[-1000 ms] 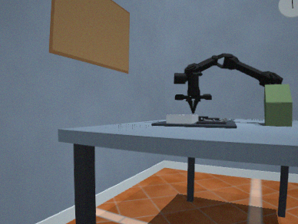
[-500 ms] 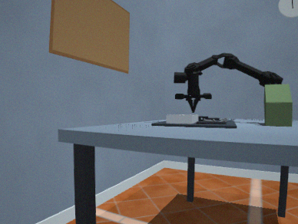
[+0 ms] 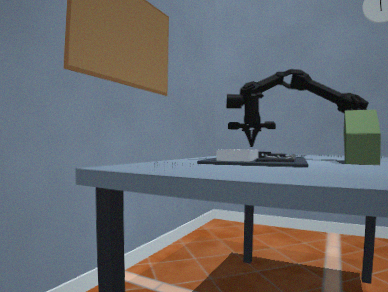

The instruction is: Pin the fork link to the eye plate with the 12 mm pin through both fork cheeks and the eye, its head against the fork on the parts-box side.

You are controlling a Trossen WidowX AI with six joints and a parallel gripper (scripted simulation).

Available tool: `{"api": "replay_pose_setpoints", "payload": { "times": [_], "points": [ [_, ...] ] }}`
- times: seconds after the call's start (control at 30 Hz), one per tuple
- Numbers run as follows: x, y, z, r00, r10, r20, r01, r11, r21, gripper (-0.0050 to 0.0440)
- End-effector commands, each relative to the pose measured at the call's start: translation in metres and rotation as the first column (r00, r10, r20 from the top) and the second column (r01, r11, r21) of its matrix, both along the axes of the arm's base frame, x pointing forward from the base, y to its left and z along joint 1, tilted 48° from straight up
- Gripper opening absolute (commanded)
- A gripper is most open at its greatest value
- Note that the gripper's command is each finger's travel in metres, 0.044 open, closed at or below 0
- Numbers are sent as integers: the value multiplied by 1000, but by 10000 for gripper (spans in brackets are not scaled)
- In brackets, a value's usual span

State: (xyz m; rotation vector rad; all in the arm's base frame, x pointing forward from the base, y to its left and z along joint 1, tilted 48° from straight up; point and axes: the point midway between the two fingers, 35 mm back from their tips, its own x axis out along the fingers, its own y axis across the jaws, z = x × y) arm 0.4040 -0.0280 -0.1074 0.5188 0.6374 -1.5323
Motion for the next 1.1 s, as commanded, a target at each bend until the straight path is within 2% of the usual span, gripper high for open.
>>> {"api": "replay_pose_setpoints", "payload": {
  "times": [0.0, 0.67, 0.87, 1.07],
  "points": [
    [10, 6, 12, 999, 5, 41, -5, 1000, 13, -50],
    [9, 6, 13, 999, 7, 37, -8, 1000, 13, -50],
    [-9, 10, 9, 998, 58, -26, -58, 998, 19, -50],
    [-52, 17, 6, 968, 189, -167, -184, 982, 46, -50]
  ]
}}
